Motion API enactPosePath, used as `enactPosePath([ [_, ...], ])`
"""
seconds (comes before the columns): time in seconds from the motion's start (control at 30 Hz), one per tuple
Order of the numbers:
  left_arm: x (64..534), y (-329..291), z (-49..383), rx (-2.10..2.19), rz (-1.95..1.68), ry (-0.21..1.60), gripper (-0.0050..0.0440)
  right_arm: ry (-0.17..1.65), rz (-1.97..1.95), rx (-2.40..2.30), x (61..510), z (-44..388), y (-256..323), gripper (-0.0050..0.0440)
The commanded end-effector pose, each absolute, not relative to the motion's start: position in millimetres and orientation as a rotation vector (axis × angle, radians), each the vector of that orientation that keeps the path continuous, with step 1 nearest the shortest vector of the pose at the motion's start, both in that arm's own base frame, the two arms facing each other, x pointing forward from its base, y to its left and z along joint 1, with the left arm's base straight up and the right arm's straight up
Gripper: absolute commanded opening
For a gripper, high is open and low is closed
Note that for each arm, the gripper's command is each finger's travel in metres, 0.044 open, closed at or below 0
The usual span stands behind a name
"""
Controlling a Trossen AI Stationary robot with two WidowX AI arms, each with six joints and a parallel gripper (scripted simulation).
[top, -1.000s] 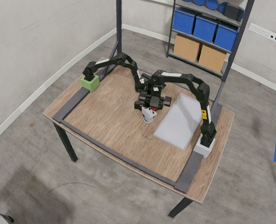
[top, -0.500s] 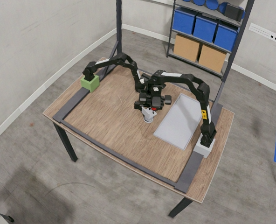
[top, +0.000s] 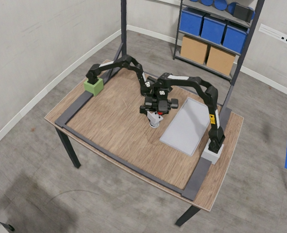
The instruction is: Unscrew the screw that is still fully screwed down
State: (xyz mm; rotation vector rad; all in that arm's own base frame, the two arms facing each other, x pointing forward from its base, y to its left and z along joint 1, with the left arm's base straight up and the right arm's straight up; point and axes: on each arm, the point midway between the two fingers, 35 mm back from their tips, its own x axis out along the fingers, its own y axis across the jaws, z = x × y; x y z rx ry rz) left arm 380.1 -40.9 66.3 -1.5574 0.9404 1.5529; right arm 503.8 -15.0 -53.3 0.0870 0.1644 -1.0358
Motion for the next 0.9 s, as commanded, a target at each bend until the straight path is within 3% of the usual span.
enactPosePath([
  [0.0,382.6,-42.3,75.7,-1.580,1.530,0.928,0.0130,0.136,-1.039,0.112,510.4,-39.2,-16.0,0.0245],
  [0.27,382.6,-42.3,75.7,-1.580,1.530,0.928,0.0130,0.136,-1.039,0.112,510.4,-39.2,-16.0,0.0245],
  [0.3,382.6,-42.3,75.7,-1.580,1.530,0.928,0.0250,0.136,-1.039,0.112,510.4,-39.2,-16.0,0.0245],
  [0.87,382.6,-42.3,75.7,-1.580,1.530,0.928,0.0250,0.136,-1.039,0.112,510.4,-39.2,-16.0,0.0245],
])
